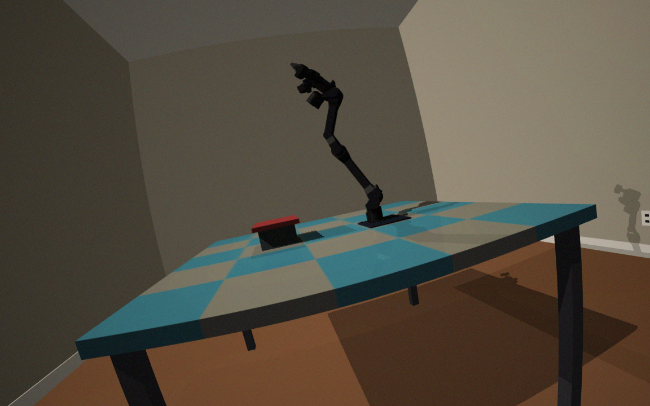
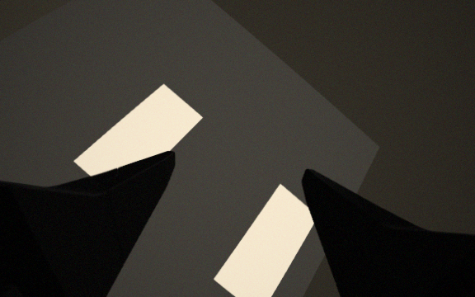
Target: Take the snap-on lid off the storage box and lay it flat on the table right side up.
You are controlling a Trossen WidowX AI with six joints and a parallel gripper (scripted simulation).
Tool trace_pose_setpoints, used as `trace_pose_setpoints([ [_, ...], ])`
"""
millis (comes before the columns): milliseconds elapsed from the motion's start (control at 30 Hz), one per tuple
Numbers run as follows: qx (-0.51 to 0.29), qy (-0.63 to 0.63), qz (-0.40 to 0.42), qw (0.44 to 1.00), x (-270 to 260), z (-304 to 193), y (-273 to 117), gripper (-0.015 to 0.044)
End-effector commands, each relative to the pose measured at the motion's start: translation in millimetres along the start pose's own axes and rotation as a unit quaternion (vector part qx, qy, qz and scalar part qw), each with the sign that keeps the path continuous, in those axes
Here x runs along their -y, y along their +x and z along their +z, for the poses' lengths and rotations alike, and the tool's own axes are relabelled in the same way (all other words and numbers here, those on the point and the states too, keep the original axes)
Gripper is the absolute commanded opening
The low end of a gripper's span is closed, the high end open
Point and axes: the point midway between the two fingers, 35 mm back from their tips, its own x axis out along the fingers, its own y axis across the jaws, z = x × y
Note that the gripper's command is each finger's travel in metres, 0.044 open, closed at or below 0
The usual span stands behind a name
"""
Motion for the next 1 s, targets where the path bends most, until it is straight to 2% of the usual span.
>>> trace_pose_setpoints([
  [0,-0.003,-0.001,0.003,1.0,-1.6,-1.6,-0.5,0.0374],
  [167,-0.081,-0.029,0.066,0.994,-35.1,-45.0,-19.4,0.0242],
  [200,-0.101,-0.037,0.077,0.991,-40.4,-55.5,-25.0,0.0235],
  [533,-0.254,-0.123,0.128,0.951,-45.8,-136.6,-80.4,0.0235],
  [733,-0.324,-0.179,0.123,0.921,-22.8,-169.0,-110.5,0.0235],
  [967,-0.404,-0.276,0.081,0.868,40.1,-195.5,-149.9,0.0235],
])
